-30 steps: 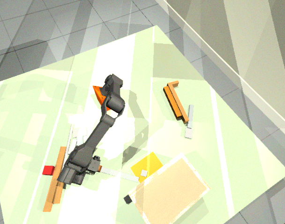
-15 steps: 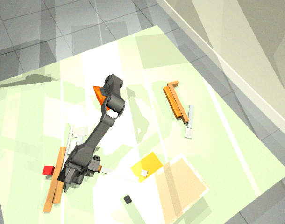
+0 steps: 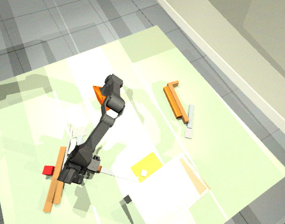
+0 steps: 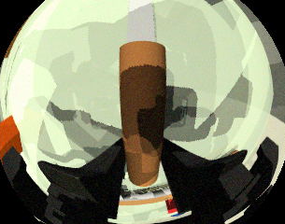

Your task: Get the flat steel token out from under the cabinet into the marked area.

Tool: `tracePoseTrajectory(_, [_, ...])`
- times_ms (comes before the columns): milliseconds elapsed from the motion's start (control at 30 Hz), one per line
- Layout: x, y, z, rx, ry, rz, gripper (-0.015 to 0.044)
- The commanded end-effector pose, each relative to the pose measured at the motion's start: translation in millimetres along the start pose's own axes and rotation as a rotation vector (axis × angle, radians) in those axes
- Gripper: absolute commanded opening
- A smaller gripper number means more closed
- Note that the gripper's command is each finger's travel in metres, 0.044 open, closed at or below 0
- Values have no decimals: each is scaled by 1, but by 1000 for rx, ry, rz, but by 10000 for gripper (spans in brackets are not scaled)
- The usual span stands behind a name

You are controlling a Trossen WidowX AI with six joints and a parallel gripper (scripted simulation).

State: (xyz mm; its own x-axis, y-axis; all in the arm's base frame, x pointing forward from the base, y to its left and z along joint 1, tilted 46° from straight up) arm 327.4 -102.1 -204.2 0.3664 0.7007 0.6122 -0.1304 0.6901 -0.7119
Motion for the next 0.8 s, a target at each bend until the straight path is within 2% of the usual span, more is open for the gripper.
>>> tracePoseTrajectory(0, [3, 0, -1, -1, 0, 0, 0])
tracePoseTrajectory(767, [51, 0, -15, 3, 7, -7, 0])
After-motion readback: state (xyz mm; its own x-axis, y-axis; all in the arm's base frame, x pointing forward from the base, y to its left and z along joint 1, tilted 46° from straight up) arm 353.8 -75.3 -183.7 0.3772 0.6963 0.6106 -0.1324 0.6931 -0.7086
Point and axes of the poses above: the point midway between the two fingers, 35 mm back from their tips, its own y axis out along the fingers, its own z axis across the jaws, x = y × z, the point moved 3 cm from there along -y, back along the fingers, and after that the axes turned 15 degrees about -y, right-handed, at the moved point
